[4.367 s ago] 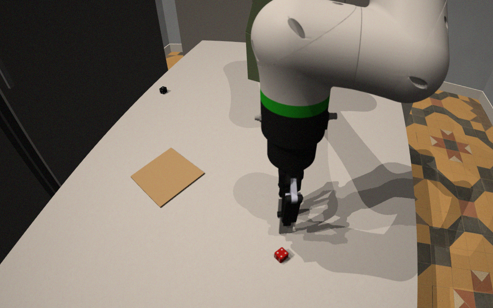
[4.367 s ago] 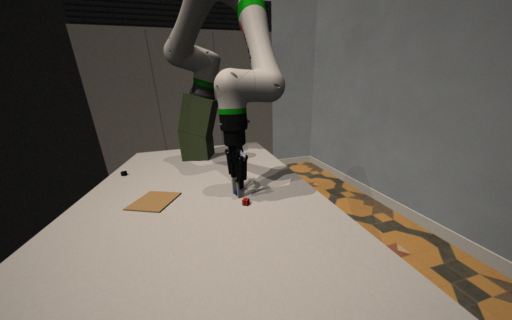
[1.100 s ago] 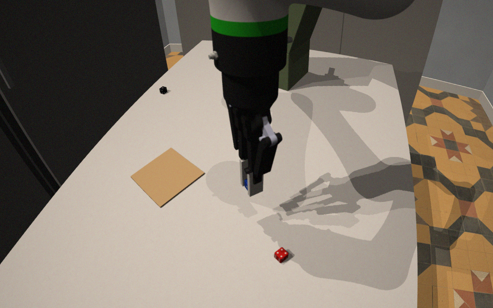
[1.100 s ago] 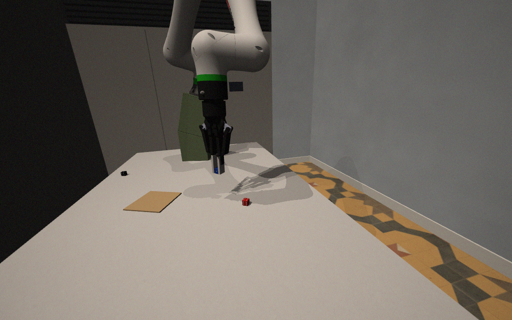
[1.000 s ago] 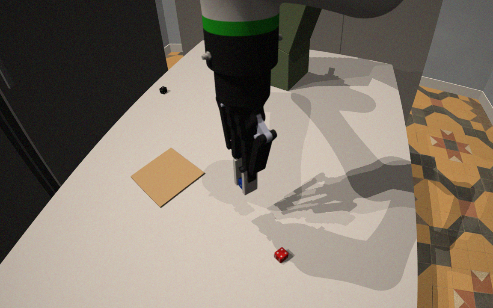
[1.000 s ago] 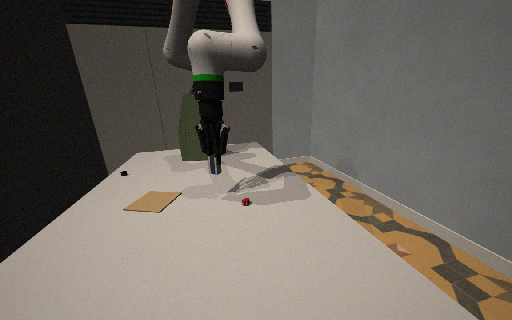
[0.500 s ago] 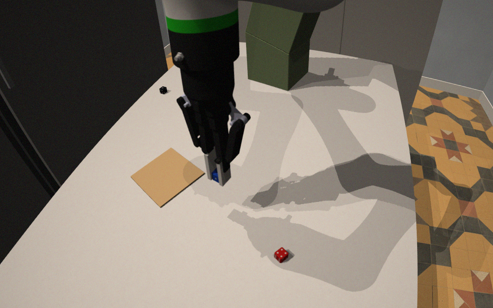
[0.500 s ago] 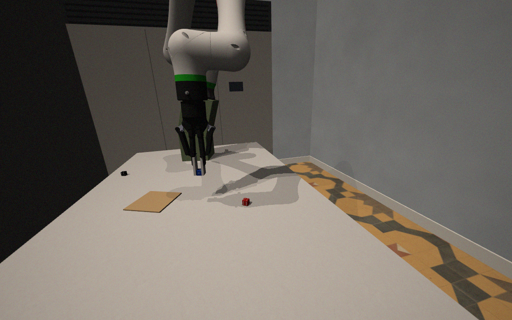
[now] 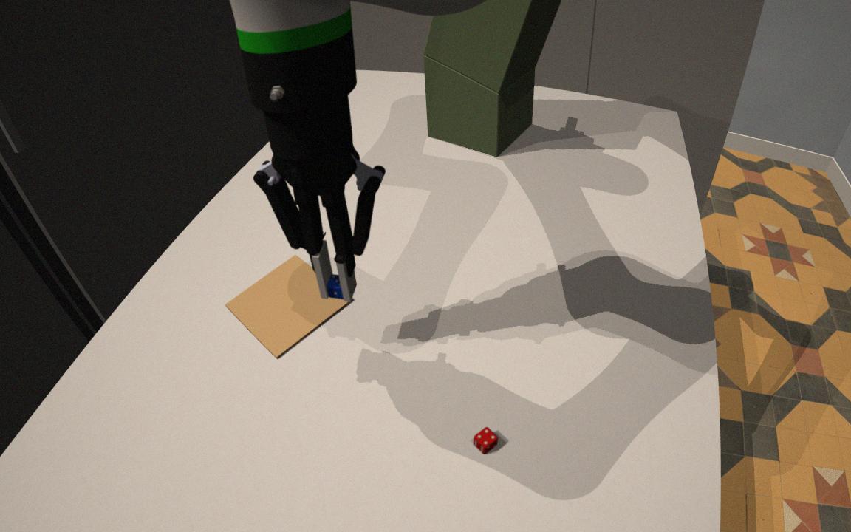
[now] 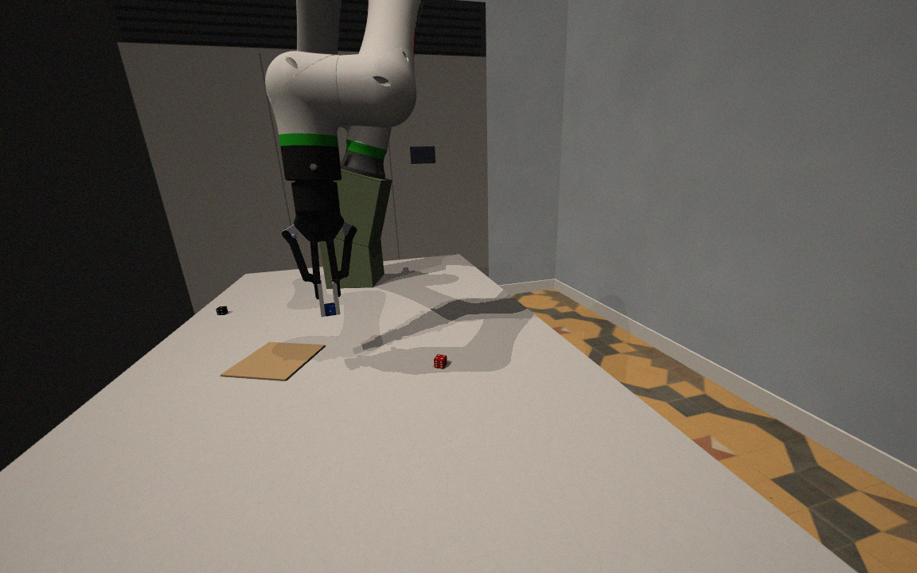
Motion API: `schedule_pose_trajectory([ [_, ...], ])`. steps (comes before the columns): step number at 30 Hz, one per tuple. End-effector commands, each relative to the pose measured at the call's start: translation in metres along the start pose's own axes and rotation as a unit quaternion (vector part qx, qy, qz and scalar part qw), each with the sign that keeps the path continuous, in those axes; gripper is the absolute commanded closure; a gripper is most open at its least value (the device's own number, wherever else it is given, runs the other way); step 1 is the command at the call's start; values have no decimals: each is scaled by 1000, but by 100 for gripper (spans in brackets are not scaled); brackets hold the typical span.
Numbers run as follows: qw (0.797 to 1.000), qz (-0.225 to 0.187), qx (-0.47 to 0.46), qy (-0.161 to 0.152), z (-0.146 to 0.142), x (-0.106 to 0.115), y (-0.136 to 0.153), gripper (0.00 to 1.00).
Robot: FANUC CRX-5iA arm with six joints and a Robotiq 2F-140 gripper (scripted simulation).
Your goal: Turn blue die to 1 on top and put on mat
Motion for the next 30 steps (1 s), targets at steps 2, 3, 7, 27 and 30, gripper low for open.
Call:
schedule_pose_trajectory([
  [2,995,7,101,-10,23,0,13,82],
  [3,993,7,115,-10,26,0,15,82],
  [7,988,7,155,-10,35,0,21,82],
  [27,911,12,412,-9,90,-1,63,82],
  [30,890,14,456,-9,99,-2,71,82],
])
Point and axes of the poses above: the point where the finger pads meet when closed, its own x axis back along the fingers, its own z axis across the jaws, y = z × x, the point moved 9 cm from there along x, back along the fingers, and after that the axes turned 10 degrees about x, right-handed, at the moved point
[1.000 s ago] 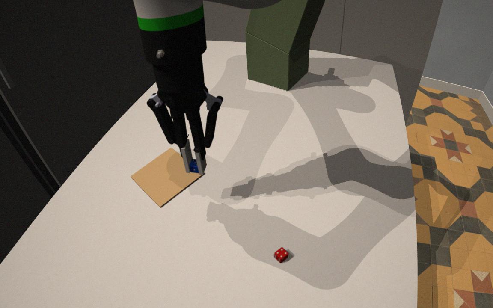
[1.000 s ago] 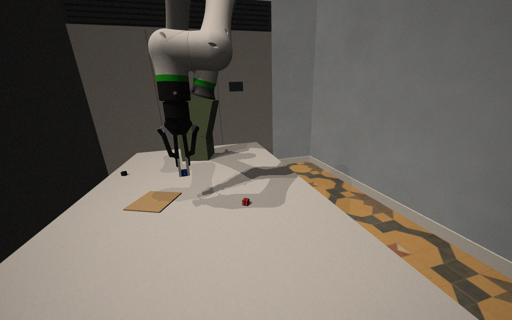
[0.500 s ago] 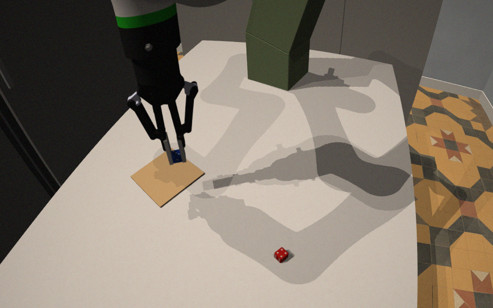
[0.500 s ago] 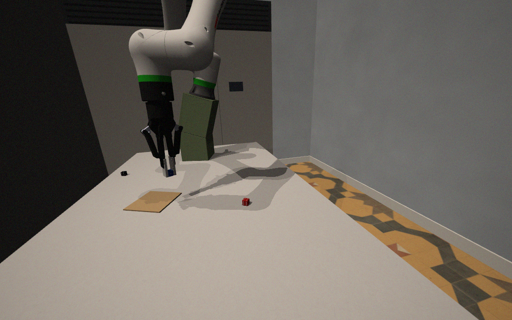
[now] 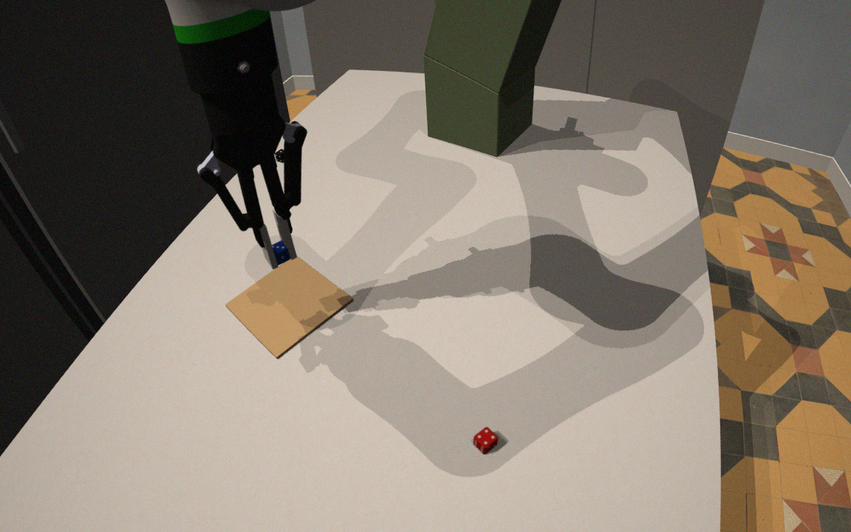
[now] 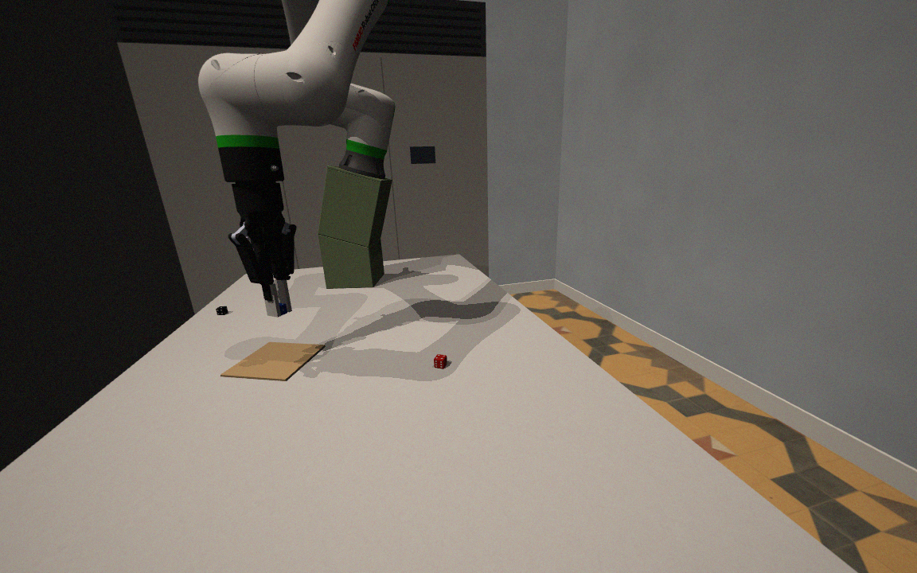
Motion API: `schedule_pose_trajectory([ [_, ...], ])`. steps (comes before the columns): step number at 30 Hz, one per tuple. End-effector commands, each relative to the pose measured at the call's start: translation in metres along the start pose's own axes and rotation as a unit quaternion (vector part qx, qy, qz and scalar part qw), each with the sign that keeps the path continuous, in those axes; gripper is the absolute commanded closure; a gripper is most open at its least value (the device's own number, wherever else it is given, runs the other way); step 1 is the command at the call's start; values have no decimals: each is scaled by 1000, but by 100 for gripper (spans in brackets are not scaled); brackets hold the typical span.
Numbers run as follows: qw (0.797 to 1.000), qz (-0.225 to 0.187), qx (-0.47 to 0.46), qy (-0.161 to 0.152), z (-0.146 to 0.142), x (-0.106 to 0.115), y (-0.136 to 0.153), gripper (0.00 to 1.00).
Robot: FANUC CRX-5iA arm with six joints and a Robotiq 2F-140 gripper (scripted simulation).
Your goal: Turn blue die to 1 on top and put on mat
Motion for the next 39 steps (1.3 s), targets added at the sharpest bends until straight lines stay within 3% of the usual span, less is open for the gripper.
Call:
schedule_pose_trajectory([
  [1,997,11,81,0,1,0,21,82],
  [27,993,12,115,1,2,-2,29,82],
  [39,993,12,118,1,2,-44,29,82],
])
Point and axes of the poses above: the point where the finger pads meet when closed, its own x axis back along the fingers, its own z axis across the jaws, y = z × x, the point moved 9 cm from there along x, back along the fingers, and after that the axes turned 10 degrees about x, right-handed, at the moved point
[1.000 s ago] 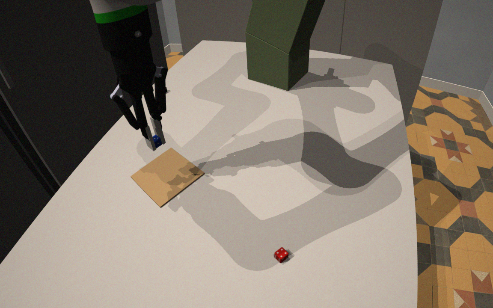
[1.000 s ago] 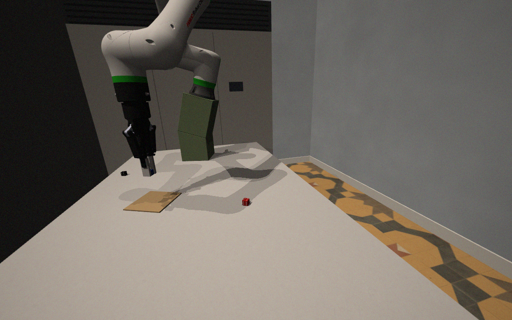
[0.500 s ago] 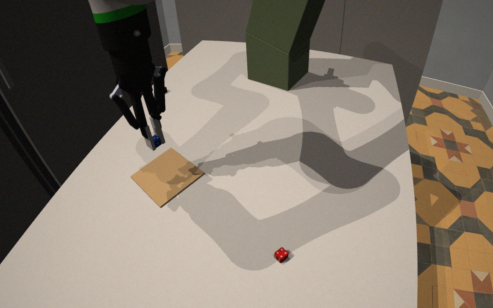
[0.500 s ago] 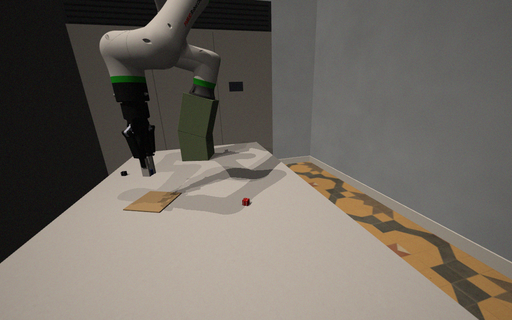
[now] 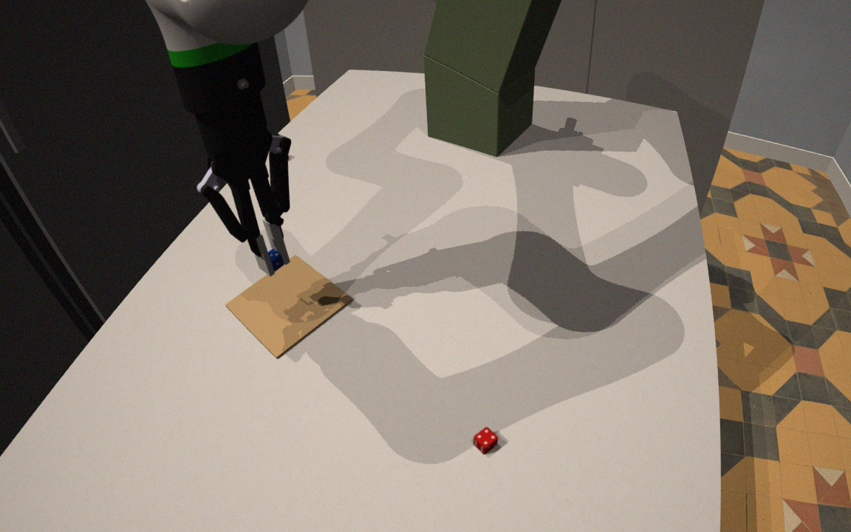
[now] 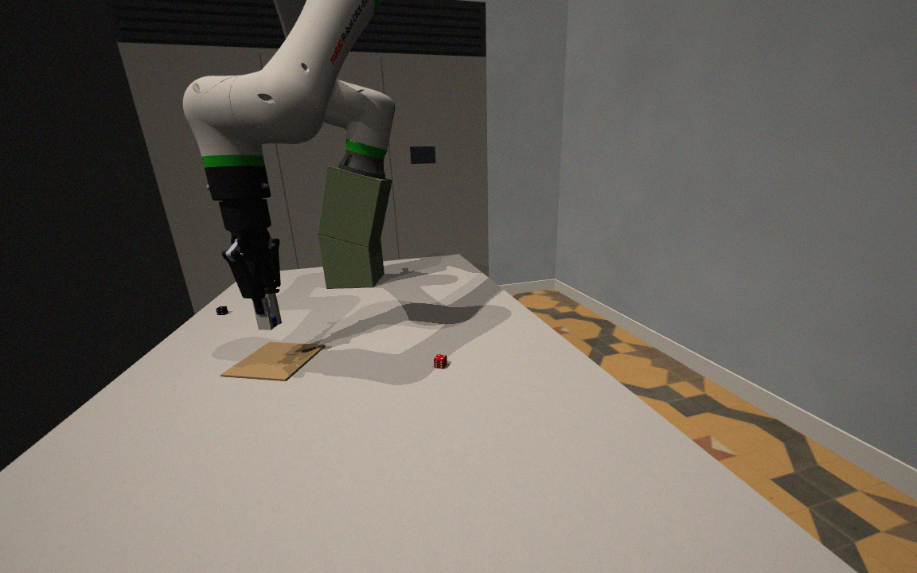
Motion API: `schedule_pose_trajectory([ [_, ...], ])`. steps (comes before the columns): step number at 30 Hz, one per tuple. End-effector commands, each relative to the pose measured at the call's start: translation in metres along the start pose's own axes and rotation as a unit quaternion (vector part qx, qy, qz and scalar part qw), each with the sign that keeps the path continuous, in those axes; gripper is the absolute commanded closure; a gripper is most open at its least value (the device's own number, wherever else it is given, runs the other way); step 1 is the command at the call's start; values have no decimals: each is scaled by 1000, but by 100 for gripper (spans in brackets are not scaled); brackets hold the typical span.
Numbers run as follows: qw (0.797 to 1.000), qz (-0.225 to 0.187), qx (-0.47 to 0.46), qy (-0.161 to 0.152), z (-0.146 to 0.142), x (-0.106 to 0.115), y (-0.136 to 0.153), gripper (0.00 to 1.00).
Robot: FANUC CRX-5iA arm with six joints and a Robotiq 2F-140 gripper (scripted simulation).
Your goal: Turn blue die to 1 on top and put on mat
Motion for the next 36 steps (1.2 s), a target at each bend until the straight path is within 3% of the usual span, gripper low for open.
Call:
schedule_pose_trajectory([
  [1,1000,0,0,0,1,-19,1,82],
  [15,1000,0,0,0,1,-63,2,82],
  [36,1000,0,0,0,1,-67,2,82],
])
Point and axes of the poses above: the point where the finger pads meet when closed, its own x axis back along the fingers, its own z axis across the jaws, y = z × x, the point moved 9 cm from there along x, back along the fingers, and after that the axes turned 10 degrees about x, right-handed, at the moved point
